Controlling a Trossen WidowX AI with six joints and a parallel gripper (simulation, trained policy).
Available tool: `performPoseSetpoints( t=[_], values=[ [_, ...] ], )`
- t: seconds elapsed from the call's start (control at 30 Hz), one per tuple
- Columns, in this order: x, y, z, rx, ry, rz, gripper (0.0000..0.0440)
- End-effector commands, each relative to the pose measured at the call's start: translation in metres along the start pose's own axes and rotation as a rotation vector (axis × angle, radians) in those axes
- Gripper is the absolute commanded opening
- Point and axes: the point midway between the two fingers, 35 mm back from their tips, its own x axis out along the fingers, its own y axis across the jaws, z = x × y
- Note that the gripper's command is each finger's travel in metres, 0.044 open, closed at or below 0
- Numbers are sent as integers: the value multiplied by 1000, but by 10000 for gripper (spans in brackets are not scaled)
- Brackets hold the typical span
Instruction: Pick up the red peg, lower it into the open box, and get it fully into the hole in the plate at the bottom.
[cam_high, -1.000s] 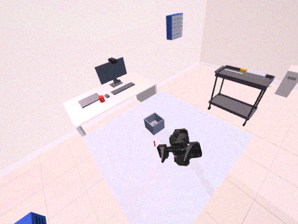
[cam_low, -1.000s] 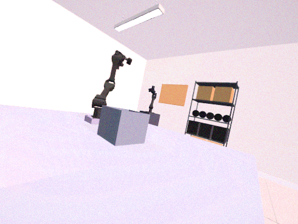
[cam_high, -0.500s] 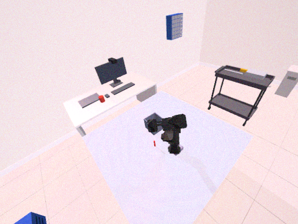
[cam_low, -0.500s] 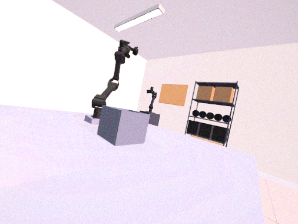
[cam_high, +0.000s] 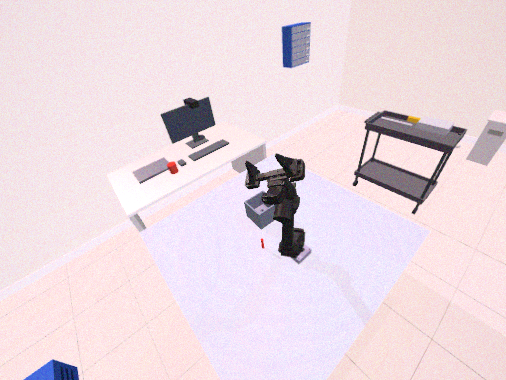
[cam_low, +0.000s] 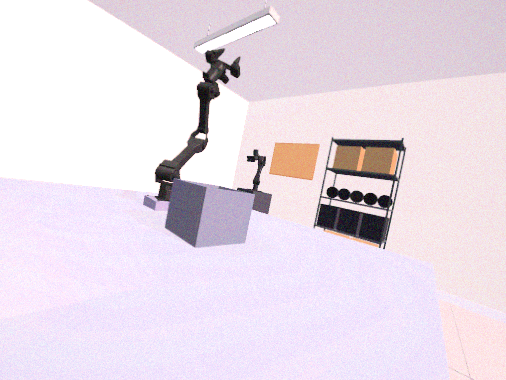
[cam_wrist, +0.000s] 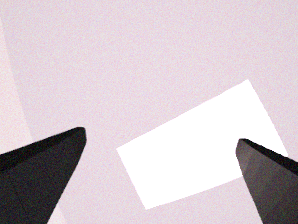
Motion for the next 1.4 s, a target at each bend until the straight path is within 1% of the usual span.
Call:
performPoseSetpoints(
  t=[0.0, 0.27, 0.53, 0.93, 1.13, 1.37],
  values=[
    [-2, 2, -33, -8, 97, -11, 440],
    [-16, 4, -105, 3, 325, -36, 440],
    [-45, 1, -176, 52, 565, -84, 440],
    [-115, -3, -265, 217, 918, -209, 440],
    [-154, -2, -298, 340, 1069, -287, 440],
    [-193, 9, -328, 526, 1208, -374, 440]
  ],
)
